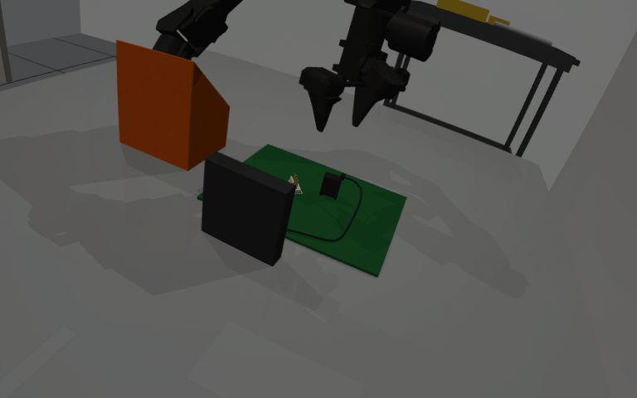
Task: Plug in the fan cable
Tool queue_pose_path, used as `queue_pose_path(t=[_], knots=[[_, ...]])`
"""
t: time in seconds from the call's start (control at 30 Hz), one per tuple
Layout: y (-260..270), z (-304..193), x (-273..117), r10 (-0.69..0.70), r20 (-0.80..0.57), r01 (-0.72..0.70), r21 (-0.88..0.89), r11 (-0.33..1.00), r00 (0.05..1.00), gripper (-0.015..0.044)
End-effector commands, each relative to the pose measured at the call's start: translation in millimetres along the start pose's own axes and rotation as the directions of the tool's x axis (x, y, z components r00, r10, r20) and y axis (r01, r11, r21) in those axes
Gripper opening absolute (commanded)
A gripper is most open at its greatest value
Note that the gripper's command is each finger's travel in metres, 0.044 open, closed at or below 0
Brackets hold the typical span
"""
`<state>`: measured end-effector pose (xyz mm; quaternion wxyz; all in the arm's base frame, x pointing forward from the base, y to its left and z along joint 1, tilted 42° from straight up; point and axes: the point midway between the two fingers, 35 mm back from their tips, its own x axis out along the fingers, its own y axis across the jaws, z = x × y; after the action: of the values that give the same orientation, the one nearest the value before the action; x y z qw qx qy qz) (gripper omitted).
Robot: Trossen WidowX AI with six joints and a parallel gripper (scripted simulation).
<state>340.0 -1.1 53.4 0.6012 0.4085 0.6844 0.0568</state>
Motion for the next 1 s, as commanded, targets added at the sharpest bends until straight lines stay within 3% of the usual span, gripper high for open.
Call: queue_pose_path(t=[0.0, 0.67, 0.97], knots=[[-31, 29, -49, 0.043, 0.009, -0.031, -0.563, 0.826, 0.999, 0.044], [-31, 29, -46, 0.043, 0.009, -0.03, -0.563, 0.826, 0.999, 0.044], [-26, 30, 49, 0.047, 0.008, -0.034, -0.563, 0.826, 0.999, 0.044]])
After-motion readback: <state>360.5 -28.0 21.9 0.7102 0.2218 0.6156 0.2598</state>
